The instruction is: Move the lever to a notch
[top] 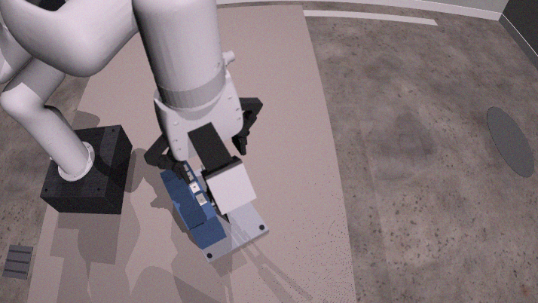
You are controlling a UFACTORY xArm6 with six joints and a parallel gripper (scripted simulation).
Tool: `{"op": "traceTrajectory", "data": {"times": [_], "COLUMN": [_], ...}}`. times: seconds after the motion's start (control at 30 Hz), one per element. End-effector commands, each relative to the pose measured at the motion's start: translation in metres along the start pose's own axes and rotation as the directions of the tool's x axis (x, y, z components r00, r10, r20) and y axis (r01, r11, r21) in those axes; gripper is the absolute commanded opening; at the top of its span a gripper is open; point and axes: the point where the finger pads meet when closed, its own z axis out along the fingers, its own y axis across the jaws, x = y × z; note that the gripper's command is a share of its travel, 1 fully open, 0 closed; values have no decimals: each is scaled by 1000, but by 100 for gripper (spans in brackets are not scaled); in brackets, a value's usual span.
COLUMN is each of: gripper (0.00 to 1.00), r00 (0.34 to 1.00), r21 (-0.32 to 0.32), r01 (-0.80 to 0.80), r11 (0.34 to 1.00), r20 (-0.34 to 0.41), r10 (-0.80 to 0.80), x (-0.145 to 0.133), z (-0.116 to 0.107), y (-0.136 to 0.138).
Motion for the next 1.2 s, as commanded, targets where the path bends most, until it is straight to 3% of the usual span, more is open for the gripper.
{"op": "traceTrajectory", "data": {"times": [0.0, 1.17], "gripper": [100, 100], "r00": [1000, 1000], "r21": [3, 3], "r01": [0, 0], "r11": [1000, 1000], "r20": [-4, -4], "r10": [0, 0], "x": [1, 1], "z": [2, 7], "y": [0, 0]}}
